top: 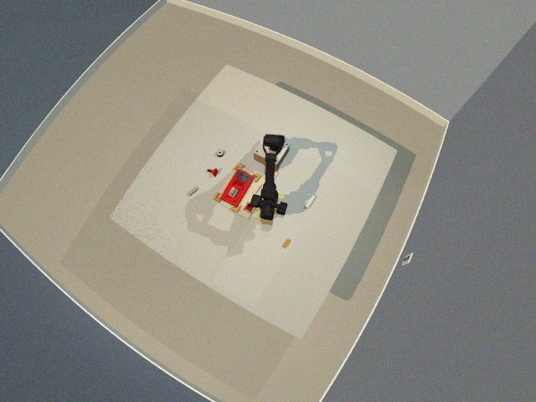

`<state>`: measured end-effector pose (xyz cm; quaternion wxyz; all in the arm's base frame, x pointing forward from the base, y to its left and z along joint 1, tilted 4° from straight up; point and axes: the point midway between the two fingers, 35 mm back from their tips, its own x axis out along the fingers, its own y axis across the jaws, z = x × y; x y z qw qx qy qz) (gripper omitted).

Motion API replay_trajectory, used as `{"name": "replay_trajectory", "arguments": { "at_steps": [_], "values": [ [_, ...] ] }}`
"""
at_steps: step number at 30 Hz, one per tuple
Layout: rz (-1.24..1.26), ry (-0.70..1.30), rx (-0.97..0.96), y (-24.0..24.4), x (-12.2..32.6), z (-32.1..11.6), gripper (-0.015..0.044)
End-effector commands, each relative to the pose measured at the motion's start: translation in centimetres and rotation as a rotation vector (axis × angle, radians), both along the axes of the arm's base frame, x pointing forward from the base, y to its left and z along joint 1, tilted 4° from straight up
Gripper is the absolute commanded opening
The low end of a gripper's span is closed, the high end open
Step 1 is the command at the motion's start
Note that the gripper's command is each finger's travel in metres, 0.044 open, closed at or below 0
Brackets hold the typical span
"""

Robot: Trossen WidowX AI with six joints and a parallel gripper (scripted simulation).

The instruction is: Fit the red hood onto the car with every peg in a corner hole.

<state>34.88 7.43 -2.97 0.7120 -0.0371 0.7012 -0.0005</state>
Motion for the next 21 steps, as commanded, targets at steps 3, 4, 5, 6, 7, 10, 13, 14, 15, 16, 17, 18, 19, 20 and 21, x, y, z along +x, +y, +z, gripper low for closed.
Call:
{"name": "replay_trajectory", "arguments": {
  "at_steps": [3, 4, 5, 6, 7, 10, 13, 14, 15, 16, 17, 18, 19, 20, 21],
  "values": [
    [0.006, -0.001, -0.005, -0.08, -0.01, -0.34, 0.044],
    [0.006, -0.001, -0.005, -0.08, -0.01, -0.35, 0.044],
    [0.006, -0.001, -0.005, -0.09, -0.01, -0.38, 0.044],
    [0.006, -0.001, -0.005, -0.09, -0.01, -0.41, 0.044],
    [0.006, -0.001, -0.005, -0.09, -0.01, -0.45, 0.044],
    [0.006, -0.001, -0.005, -0.1, -0.01, -0.59, 0.044],
    [0.006, -0.001, -0.005, -0.1, 0.0, -0.74, 0.044],
    [0.006, -0.001, -0.005, -0.11, 0.0, -0.79, 0.044],
    [0.006, -0.001, -0.005, -0.11, 0.0, -0.84, 0.044],
    [0.006, -0.001, -0.005, -0.11, 0.0, -0.89, 0.044],
    [0.006, -0.001, -0.005, -0.11, 0.0, -0.94, 0.044],
    [0.006, -0.001, -0.005, -0.12, 0.0, -0.99, 0.044],
    [0.006, -0.001, -0.005, -0.12, 0.01, -1.04, 0.044],
    [0.006, -0.001, -0.005, -0.12, 0.01, -1.09, 0.044],
    [0.006, -0.001, -0.005, -0.12, 0.01, -1.13, 0.044]
  ]
}}
